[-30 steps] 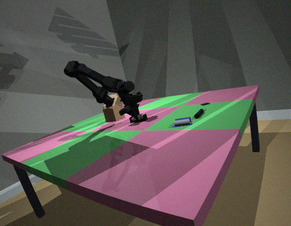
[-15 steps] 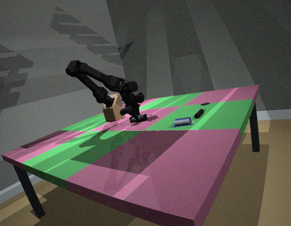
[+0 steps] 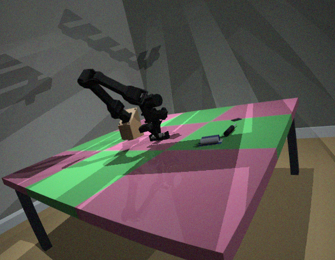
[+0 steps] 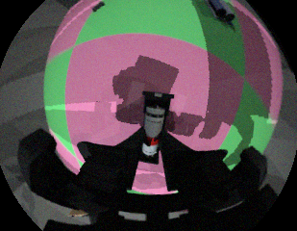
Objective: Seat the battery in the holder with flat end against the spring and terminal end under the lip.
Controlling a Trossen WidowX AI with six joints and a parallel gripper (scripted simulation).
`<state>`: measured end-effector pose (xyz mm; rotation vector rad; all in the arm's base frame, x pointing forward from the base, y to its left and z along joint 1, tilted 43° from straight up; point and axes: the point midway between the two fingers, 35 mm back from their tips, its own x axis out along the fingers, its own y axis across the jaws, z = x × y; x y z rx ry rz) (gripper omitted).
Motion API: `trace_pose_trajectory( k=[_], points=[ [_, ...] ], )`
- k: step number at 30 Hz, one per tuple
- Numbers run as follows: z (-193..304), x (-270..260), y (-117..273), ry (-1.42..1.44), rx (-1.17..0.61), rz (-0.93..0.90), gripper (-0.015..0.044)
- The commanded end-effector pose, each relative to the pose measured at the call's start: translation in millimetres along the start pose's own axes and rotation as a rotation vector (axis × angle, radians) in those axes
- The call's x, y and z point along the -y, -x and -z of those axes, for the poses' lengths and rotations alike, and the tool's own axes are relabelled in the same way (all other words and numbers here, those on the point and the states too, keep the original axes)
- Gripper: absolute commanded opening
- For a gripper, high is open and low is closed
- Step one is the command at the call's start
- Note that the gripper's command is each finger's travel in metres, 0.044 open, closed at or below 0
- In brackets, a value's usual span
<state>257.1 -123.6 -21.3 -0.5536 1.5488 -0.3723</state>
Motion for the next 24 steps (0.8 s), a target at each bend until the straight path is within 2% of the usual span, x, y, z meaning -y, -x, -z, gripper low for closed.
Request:
trace_pose_trajectory(
  k=[1, 24],
  points=[
    [4.1, 0.0, -1.6, 0.004, -0.038, 0.003, 0.0076],
    [-7.9, 2.0, -2.0, 0.001, -0.076, -0.004, 0.0076]
  ],
)
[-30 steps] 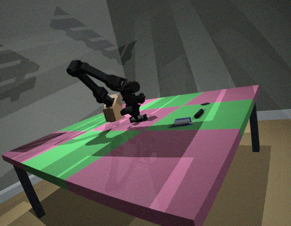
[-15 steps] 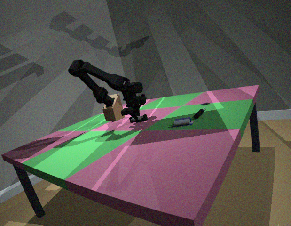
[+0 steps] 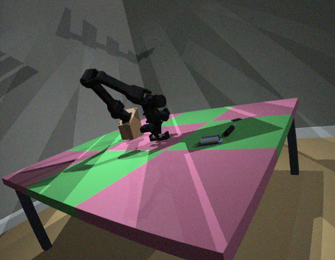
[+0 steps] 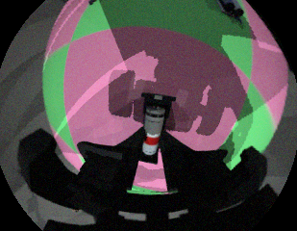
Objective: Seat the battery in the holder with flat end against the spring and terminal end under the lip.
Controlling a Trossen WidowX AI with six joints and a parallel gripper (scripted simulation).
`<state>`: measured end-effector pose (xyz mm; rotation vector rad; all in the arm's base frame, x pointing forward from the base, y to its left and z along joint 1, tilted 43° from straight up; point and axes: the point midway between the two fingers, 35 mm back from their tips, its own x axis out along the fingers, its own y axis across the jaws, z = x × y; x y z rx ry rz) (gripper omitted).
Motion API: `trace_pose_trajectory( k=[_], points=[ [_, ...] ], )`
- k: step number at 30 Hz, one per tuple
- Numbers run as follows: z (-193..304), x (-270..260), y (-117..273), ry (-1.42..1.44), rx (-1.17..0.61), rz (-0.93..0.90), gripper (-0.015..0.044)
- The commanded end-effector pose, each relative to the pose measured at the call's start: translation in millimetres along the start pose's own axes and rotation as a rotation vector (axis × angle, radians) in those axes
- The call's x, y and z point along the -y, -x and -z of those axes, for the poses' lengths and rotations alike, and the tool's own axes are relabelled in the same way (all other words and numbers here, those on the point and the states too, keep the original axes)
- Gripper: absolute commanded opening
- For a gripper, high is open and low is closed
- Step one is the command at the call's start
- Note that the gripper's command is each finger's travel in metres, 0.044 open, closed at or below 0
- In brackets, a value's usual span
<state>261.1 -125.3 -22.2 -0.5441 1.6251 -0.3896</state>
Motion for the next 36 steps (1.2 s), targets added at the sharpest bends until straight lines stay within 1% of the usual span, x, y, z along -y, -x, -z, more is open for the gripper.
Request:
trace_pose_trajectory(
  k=[1, 12, 25, 36],
  points=[
    [-4.7, 0.7, 0.1, -0.004, 0.000, 0.001, 0.0076],
    [-10.7, 1.0, 0.0, -0.005, -0.012, 0.003, 0.0076],
    [-3.8, 0.4, -0.4, -0.006, -0.020, 0.006, 0.0076],
    [-11.0, 0.8, -0.2, -0.005, -0.024, 0.007, 0.0076]
  ],
)
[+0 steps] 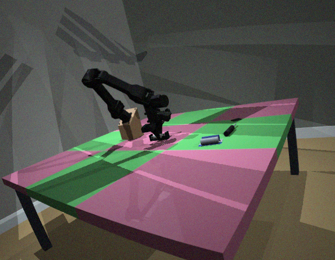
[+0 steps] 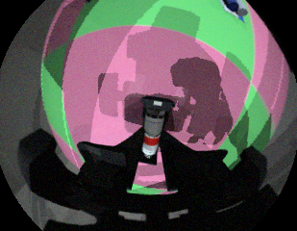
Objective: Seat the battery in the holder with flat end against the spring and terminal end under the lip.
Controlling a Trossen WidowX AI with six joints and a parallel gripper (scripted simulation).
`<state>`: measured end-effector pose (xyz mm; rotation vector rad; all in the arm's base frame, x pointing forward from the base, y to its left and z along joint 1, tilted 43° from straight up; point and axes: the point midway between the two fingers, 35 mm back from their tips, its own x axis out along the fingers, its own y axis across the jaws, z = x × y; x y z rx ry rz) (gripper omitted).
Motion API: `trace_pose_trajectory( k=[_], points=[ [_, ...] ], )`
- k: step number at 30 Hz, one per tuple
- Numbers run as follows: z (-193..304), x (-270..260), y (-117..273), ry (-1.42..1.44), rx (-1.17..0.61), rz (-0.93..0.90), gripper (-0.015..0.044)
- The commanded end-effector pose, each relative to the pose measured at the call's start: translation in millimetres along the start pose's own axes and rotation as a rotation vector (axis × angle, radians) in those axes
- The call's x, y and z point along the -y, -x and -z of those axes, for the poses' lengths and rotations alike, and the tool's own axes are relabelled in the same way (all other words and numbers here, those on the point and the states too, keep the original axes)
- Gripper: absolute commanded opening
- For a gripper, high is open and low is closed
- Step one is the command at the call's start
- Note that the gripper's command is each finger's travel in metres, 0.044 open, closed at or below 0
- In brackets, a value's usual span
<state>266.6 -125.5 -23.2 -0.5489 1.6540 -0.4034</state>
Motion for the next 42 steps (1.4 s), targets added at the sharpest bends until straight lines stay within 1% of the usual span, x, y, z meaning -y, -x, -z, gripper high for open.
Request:
trace_pose_trajectory(
  k=[1, 16, 20, 33, 35, 42],
  points=[
    [-5.6, 0.6, 0.5, -0.008, 0.006, -0.001, 0.0076],
    [-6.0, 0.5, 0.3, -0.008, -0.001, 0.001, 0.0076],
    [-6.0, 0.5, 0.3, -0.008, -0.001, 0.001, 0.0177],
    [-4.1, -2.1, 14.6, -0.001, -0.006, 0.002, 0.0177],
    [-4.8, -3.0, 18.5, 0.004, -0.004, 0.004, 0.0230],
    [-5.0, -12.2, 81.5, 0.000, -0.005, -0.002, 0.0413]
  ],
)
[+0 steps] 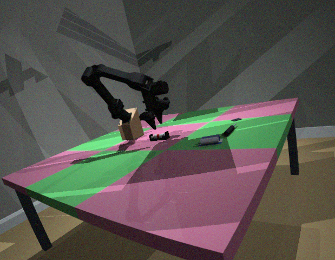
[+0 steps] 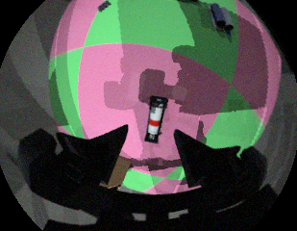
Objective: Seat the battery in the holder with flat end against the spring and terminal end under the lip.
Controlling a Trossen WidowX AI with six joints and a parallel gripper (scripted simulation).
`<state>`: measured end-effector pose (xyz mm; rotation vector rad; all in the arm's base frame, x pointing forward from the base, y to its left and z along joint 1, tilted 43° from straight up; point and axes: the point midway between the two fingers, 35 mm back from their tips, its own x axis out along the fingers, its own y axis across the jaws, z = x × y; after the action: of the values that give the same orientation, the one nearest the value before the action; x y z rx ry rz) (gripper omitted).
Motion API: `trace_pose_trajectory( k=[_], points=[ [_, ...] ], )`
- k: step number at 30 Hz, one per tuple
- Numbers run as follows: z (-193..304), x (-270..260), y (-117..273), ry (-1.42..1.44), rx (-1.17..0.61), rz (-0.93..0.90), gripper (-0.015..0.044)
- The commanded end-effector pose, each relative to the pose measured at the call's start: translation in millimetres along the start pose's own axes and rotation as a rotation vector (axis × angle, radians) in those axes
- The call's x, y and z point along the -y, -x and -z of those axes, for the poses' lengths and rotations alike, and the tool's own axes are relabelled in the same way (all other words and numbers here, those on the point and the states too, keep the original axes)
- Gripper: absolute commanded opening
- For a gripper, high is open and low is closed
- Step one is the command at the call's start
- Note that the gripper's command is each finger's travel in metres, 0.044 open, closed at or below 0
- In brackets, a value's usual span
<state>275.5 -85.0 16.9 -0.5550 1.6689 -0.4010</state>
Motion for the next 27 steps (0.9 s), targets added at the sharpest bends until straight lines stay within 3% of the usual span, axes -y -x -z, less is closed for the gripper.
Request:
trace_pose_trajectory(
  k=[1, 27],
  points=[
    [0.4, -2.7, 29.5, -0.010, 0.008, -0.002, 0.0440],
    [-0.6, -4.0, 31.0, -0.010, 0.008, -0.002, 0.0440]
  ],
)
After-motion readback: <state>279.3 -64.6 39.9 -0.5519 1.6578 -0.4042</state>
